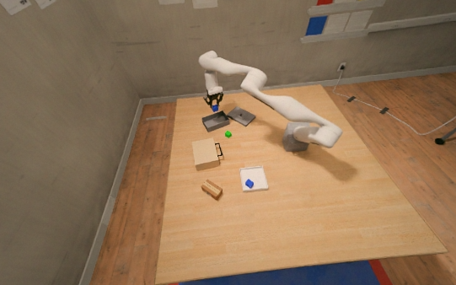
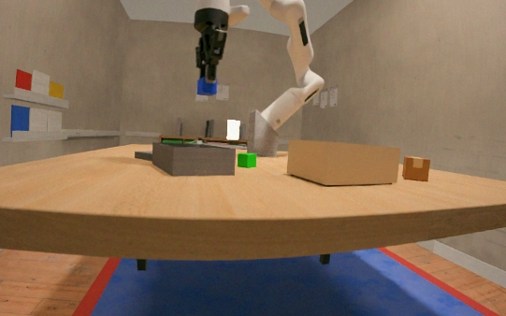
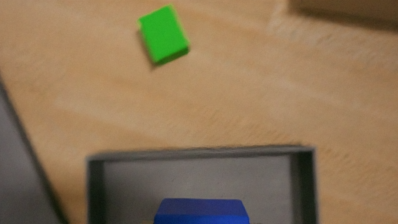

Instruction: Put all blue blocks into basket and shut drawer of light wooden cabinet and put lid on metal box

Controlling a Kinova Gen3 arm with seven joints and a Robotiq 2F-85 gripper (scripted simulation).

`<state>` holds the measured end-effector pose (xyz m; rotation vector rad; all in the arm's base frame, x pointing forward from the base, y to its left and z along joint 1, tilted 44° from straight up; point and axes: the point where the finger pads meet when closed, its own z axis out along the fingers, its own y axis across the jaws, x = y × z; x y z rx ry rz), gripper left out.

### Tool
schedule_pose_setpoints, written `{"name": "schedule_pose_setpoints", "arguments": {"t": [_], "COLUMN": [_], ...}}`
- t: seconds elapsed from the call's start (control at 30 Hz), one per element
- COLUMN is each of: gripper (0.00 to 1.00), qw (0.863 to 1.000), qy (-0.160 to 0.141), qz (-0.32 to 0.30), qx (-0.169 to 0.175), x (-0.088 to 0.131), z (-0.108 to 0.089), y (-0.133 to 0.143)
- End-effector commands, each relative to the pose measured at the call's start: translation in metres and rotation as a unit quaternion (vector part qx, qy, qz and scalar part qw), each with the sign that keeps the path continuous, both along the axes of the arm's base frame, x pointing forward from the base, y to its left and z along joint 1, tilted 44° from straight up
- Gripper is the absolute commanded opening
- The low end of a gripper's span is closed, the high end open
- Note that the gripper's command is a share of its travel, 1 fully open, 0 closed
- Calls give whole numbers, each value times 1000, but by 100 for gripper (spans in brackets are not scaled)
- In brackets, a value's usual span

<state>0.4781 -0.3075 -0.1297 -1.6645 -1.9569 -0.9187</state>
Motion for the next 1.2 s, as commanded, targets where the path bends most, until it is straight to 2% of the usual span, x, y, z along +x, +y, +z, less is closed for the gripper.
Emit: {"name": "schedule_pose_setpoints", "arguments": {"t": [0.0,0.2,0.27,0.57,0.77,0.83,0.97,1.17], "gripper": [10,10,10,10,10,10,10,10], "qw": [1000,997,997,981,961,961,944,916], "qy": [16,55,55,135,195,195,233,283], "qz": [-21,-60,-60,-136,-193,-193,-231,-282], "qx": [2,14,14,32,41,41,44,46], "x": [12,30,30,36,21,21,1,-34], "z": [25,73,73,156,204,204,236,268], "y": [14,50,50,128,183,183,224,273]}}
